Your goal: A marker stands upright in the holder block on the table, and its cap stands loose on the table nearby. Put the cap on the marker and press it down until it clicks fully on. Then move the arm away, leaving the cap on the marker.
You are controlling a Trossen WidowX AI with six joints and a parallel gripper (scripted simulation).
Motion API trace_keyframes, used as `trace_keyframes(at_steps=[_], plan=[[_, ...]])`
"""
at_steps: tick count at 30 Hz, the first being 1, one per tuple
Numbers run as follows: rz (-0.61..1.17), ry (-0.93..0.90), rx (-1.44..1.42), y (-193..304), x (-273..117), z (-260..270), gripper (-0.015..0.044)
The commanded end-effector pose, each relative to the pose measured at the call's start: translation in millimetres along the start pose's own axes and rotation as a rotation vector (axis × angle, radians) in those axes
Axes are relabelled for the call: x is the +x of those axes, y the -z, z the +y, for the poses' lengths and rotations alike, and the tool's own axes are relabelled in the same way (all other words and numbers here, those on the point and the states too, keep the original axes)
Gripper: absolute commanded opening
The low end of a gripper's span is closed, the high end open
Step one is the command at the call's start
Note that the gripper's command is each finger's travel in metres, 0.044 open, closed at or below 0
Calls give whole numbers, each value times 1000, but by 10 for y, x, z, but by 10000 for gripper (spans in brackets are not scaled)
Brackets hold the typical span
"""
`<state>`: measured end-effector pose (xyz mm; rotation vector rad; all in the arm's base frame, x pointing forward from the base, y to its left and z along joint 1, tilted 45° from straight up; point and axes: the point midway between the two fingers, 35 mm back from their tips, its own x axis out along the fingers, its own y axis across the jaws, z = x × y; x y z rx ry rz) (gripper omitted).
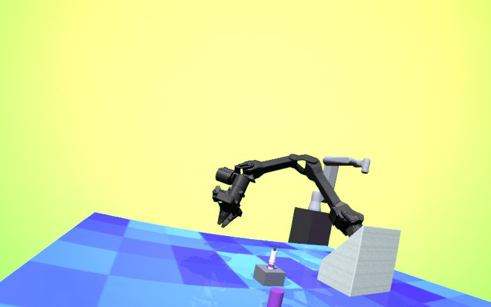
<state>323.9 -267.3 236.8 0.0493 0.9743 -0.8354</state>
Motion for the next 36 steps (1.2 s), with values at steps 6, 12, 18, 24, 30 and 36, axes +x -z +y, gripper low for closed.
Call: trace_keyframes(at_steps=[6, 12, 18, 24, 30, 36], plan=[[198, -22, 200, 471, 363, 1403, 245], [272, 88, 360, 1065, 468, 2381, 245], [230, 229, 500, 1848, 451, 3153, 245], [93, 320, 622, 2637, 387, 3619, 245], [80, 323, 630, 2665, 380, 3616, 245], [80, 324, 630, 2703, 609, 3553, 245]])
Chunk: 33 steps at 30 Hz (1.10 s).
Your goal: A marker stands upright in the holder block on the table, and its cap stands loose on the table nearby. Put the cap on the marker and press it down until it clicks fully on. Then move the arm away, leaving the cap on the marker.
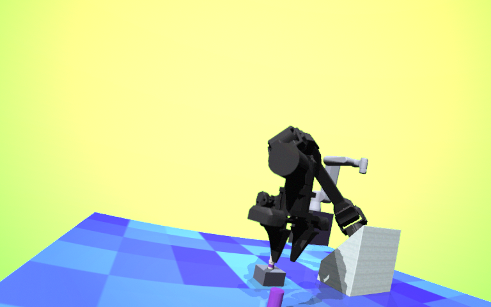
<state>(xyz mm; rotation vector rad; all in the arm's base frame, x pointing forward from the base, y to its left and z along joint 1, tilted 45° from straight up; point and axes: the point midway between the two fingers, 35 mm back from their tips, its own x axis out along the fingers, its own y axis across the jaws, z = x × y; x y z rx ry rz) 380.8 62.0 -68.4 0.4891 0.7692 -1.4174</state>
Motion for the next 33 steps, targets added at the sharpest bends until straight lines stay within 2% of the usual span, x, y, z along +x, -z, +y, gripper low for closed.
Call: trace_keyframes(at_steps=[1, 33], plan=[[-7, 10, -3, -17, 258, -27, 245], [-9, 10, -3, -50, 800, -33, 245]])
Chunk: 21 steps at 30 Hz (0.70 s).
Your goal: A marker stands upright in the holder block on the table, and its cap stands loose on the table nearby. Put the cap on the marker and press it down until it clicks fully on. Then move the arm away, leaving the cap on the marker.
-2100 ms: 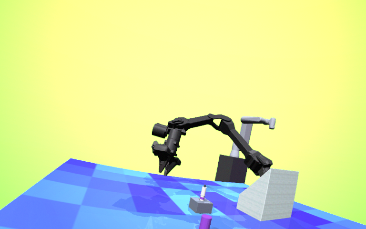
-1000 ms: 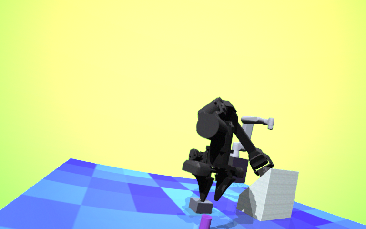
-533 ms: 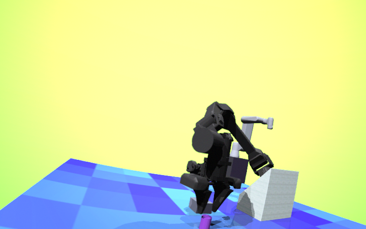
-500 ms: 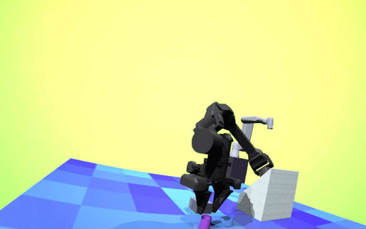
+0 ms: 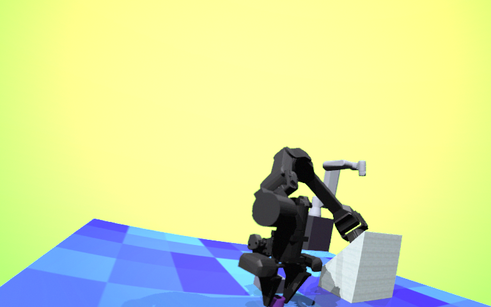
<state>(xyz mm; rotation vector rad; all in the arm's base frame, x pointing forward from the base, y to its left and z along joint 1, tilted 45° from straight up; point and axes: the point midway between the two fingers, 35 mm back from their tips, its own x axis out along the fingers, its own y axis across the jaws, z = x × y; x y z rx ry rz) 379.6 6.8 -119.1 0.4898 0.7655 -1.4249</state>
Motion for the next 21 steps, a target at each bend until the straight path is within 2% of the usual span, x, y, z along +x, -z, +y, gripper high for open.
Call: trace_keyframes(at_steps=[1, 12, 15, 21], plan=[[-7, 5, -8, 1, 68, -28, 245], [-8, 5, -8, -3, 218, -37, 245], [-8, 5, -8, -2, 217, -34, 166], [-8, 5, -8, -2, 217, -34, 126]])
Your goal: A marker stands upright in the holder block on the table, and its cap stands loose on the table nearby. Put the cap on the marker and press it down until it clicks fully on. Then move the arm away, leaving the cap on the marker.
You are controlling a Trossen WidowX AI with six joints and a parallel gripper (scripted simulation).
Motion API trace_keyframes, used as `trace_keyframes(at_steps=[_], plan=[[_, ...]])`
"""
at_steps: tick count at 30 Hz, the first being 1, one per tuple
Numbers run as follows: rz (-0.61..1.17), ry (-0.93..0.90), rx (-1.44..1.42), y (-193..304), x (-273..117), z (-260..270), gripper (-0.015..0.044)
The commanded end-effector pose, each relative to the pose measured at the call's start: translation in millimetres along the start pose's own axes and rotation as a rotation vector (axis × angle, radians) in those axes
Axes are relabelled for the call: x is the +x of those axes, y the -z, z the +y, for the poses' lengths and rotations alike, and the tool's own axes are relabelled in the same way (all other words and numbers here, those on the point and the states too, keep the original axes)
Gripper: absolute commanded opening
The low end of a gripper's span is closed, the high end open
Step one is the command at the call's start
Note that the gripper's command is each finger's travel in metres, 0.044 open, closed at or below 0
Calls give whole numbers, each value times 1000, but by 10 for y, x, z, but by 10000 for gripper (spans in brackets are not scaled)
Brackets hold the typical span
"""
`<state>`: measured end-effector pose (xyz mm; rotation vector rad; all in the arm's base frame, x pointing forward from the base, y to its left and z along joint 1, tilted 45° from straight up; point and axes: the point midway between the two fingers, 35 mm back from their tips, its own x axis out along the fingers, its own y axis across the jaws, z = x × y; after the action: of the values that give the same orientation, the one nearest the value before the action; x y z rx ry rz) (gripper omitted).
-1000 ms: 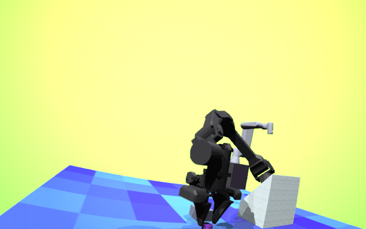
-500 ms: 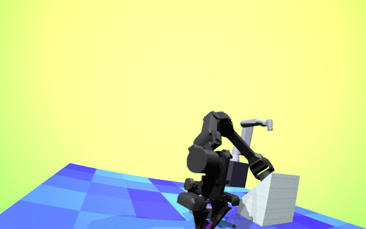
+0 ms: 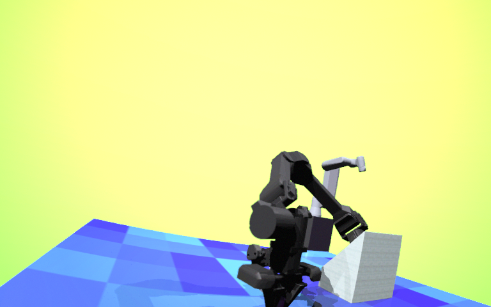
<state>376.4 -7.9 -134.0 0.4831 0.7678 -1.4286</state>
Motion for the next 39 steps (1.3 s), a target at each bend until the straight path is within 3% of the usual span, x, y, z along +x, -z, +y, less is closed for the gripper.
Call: trace_keyframes(at_steps=[1, 4, 8, 21, 39], plan=[[-6, 0, -4, -3, 7, -7, 120], [-6, 0, -4, -4, 7, 0, 100], [-5, 0, -5, 0, -86, 7, 0], [-3, -1, -5, 11, -576, 3, 0], [-3, 0, -6, -341, -780, -174, 0]])
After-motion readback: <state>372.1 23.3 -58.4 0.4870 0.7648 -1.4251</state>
